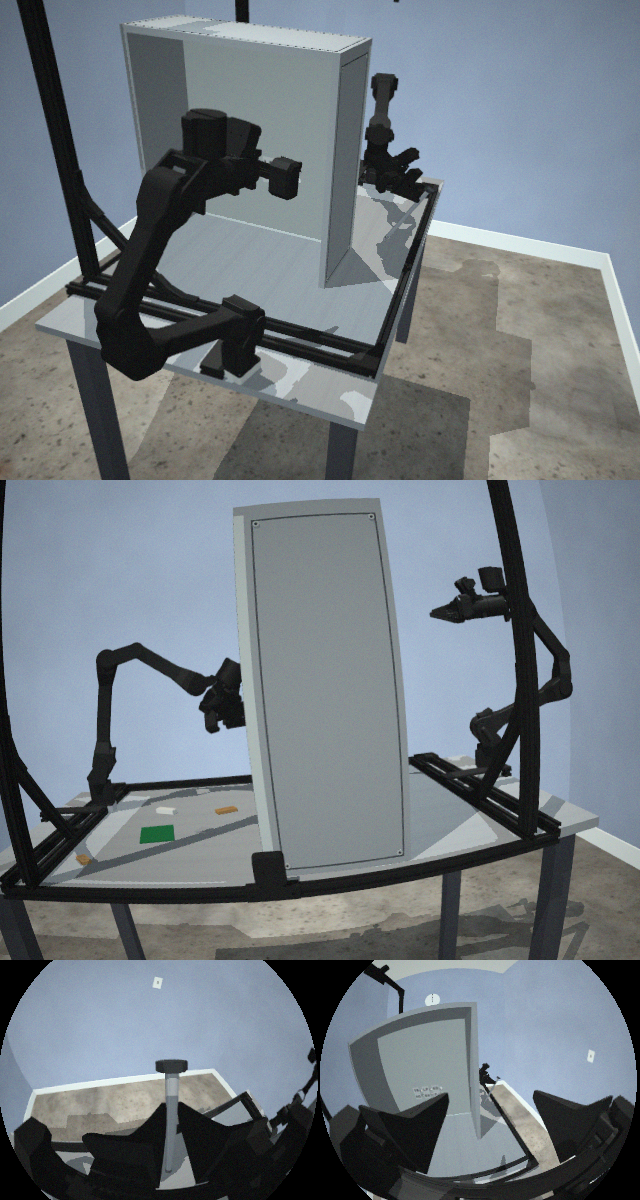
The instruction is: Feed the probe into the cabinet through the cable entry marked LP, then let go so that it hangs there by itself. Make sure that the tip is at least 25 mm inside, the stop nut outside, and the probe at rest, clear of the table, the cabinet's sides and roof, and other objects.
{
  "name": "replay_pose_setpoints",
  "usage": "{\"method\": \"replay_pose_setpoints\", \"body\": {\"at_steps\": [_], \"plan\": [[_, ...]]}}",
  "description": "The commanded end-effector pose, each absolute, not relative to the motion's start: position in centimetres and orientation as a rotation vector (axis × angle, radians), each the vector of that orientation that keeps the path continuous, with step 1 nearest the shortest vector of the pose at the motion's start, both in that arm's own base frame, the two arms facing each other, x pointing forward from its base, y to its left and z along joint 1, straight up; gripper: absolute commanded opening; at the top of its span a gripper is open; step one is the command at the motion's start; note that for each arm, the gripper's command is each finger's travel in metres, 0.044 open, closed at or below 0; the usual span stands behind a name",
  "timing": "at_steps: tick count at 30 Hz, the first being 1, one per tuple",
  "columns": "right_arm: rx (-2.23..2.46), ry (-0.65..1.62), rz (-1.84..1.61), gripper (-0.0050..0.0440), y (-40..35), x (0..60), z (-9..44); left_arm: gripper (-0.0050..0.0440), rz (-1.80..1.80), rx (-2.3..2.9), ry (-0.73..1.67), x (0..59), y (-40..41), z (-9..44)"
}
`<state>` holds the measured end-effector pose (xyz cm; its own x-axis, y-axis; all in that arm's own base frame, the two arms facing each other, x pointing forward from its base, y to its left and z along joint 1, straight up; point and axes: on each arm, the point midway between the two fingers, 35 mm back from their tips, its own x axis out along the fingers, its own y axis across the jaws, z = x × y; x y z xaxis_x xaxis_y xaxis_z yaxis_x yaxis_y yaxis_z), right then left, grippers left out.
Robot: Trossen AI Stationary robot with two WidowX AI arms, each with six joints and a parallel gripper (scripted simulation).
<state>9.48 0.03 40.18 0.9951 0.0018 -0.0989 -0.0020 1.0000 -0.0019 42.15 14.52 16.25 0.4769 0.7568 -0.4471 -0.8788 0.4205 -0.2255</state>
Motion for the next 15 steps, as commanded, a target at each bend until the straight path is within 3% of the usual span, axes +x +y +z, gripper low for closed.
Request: {"method": "replay_pose_setpoints", "body": {"at_steps": [1, 15], "plan": [[0.0, 0.1, 0.0, 0.044, 0.0, 9.4, 40.1, 0.0, 1.086, -0.52, 0.179, 42.3, 14.4, 15.9], [0.0, 0.1, 0.0, 0.044, 0.0, 9.4, 40.1, 0.0, 1.157, -0.806, -0.344, 42.0, 13.6, 17.6]]}}
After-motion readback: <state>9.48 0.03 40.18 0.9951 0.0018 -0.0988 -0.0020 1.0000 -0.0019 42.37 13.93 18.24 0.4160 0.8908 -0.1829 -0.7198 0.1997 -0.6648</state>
